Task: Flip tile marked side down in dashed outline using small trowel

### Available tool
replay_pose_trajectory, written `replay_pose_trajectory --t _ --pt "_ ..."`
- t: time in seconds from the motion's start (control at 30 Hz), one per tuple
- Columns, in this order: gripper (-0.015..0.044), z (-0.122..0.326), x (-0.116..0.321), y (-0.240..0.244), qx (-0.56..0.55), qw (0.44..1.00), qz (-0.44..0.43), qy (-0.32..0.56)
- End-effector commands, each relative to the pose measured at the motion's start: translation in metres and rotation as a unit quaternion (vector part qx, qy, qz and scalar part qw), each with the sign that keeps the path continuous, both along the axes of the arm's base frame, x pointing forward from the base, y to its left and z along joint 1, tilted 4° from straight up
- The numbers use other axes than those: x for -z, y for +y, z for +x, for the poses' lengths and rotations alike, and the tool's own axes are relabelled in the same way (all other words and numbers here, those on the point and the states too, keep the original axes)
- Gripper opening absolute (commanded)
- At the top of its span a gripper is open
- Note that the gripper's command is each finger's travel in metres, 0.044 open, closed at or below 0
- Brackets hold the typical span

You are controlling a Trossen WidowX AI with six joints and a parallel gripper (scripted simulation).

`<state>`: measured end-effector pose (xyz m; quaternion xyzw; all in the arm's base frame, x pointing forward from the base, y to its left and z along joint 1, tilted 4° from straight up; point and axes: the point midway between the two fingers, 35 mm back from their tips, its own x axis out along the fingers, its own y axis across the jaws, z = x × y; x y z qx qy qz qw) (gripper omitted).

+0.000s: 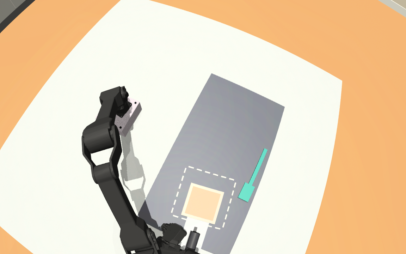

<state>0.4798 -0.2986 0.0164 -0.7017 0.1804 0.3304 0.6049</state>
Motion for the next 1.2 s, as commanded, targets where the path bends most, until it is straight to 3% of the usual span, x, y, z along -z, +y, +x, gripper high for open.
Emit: replay_pose_trajectory --t 0.0,0.6,1.17 --pt "0.0 0.005 -0.007 0.0 -0.006 1.0 0.004 -0.001" --pt "0.0 0.012 -0.041 -0.023 -0.005 1.0 0.005 0.0" --pt "0.0 0.051 -0.009 0.118 0.114 0.968 0.133 0.177"
